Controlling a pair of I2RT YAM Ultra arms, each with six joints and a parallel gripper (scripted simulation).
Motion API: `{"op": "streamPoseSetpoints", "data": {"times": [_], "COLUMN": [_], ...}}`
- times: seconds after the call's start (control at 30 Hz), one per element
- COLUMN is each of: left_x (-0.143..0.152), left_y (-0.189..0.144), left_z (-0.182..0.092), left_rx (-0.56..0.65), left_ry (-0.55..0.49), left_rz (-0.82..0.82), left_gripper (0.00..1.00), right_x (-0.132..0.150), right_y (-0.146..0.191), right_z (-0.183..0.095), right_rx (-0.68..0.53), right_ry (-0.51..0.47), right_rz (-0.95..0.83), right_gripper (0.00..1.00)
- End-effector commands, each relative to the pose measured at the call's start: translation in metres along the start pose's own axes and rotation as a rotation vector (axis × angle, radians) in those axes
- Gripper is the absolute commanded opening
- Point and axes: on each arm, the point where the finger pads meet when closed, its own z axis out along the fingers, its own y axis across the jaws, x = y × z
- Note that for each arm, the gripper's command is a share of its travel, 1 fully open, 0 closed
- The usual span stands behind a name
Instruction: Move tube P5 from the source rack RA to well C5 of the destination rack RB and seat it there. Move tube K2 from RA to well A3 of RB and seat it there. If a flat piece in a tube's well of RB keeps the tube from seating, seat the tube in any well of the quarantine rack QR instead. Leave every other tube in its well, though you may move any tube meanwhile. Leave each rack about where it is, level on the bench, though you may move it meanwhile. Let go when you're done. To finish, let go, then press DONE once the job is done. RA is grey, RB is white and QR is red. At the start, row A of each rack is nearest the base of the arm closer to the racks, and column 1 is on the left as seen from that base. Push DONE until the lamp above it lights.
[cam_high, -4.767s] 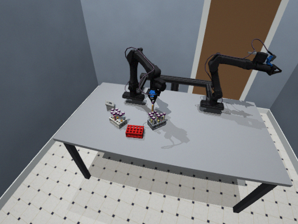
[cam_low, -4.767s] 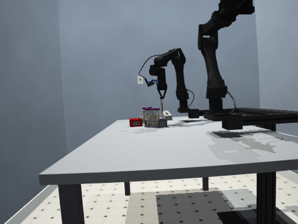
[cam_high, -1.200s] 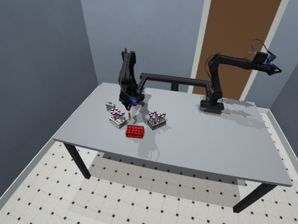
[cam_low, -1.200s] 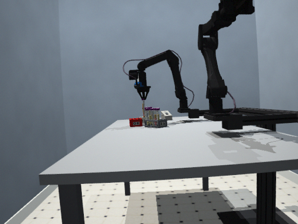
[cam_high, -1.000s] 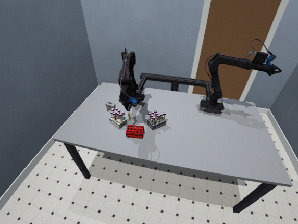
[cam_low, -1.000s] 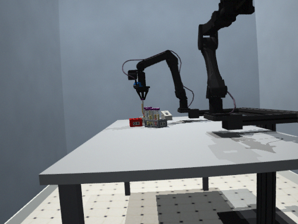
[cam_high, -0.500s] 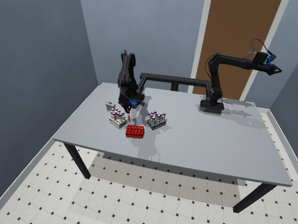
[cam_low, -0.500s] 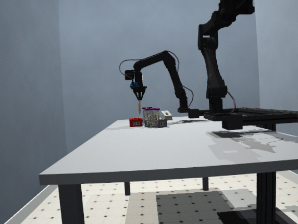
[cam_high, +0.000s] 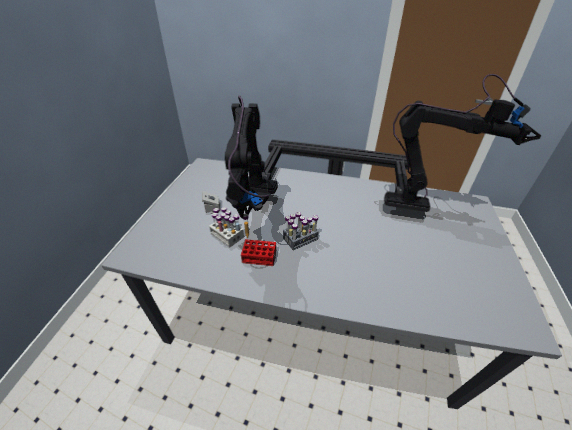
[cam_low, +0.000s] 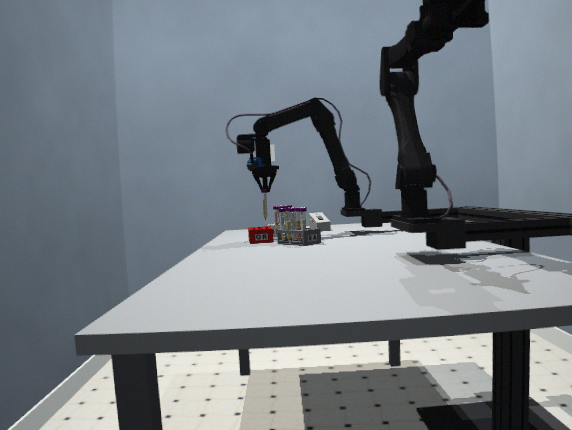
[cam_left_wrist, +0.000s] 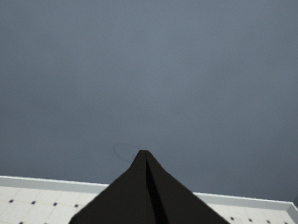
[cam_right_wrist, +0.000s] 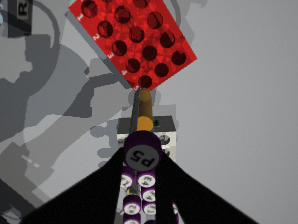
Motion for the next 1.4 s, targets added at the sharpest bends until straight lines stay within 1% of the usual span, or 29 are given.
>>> {"op": "streamPoseSetpoints", "data": {"times": [0.0, 0.6, 0.7, 1.0, 1.17, 1.23, 1.37], "left_x": [-0.0265, -0.0265, -0.0265, -0.0265, -0.0265, -0.0265, -0.0265], "left_y": [0.0016, 0.0016, 0.0016, 0.0016, 0.0016, 0.0016, 0.0016], "left_z": [-0.0107, -0.0107, -0.0107, -0.0107, -0.0107, -0.0107, -0.0107], "left_rx": [0.0, 0.0, 0.0, 0.0, 0.0, 0.0, 0.0], "left_ry": [-0.059, -0.059, -0.059, -0.059, -0.059, -0.059, -0.059], "left_rz": [0.006, 0.006, 0.006, 0.006, 0.006, 0.006, 0.006], "left_gripper": [0.0, 0.0, 0.0, 0.0, 0.0, 0.0, 0.0], "right_x": [-0.0026, -0.0027, -0.0028, -0.0028, 0.0034, 0.002, 0.0022], "right_y": [-0.0032, -0.0063, -0.0072, -0.0079, -0.0027, -0.0042, -0.0043], "right_z": [-0.0083, -0.0073, -0.0139, -0.0105, -0.0055, -0.0079, -0.0064], "right_rx": [0.01, -0.002, 0.009, 0.002, -0.006, 0.009, 0.01], "right_ry": [-0.017, -0.014, -0.027, -0.018, -0.009, -0.026, -0.028], "right_rz": [0.001, 0.005, 0.004, 0.006, 0.005, 0.005, 0.005], "right_gripper": [0.0, 0.0, 0.0, 0.0, 0.0, 0.0, 0.0]}}
